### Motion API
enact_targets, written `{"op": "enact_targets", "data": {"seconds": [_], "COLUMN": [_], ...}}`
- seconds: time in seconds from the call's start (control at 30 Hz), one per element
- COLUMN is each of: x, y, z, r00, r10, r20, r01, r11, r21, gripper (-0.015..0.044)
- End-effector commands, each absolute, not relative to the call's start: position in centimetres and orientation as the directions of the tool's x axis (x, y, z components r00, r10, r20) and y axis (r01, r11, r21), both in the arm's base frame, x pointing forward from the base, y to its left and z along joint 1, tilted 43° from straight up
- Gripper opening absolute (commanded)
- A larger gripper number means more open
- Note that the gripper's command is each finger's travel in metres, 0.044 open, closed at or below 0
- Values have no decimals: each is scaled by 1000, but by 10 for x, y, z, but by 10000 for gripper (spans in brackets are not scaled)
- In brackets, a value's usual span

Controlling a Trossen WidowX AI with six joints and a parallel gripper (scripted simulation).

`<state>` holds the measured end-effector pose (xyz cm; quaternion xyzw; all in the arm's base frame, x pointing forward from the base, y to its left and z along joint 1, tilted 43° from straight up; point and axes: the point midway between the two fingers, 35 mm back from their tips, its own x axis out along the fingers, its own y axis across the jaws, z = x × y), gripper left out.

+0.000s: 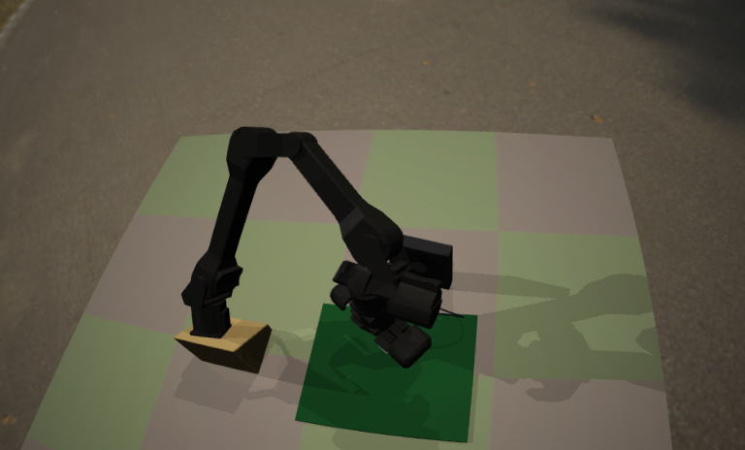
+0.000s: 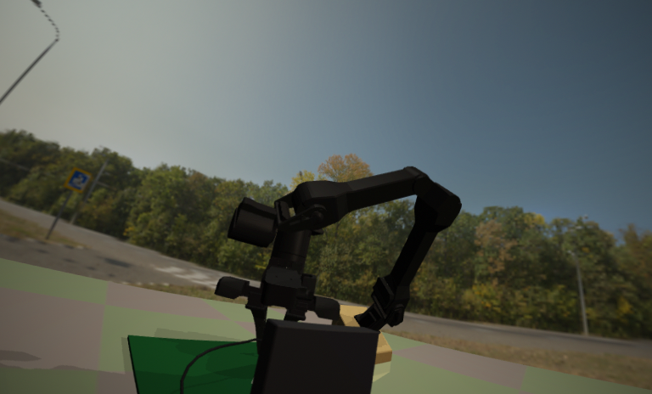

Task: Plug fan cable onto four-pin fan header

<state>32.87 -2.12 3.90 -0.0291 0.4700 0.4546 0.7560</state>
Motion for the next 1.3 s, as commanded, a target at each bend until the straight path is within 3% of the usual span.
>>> {"op": "enact_targets", "data": {"seconds": [0.0, 1.27], "x": [328, 331], "y": [-20, -11], "z": [38, 29], "r00": [143, 144], "r10": [664, 665], "r20": [-734, -733], "r01": [-713, -713], "r11": [584, 583], "r21": [389, 389], "gripper": [0, 0]}}
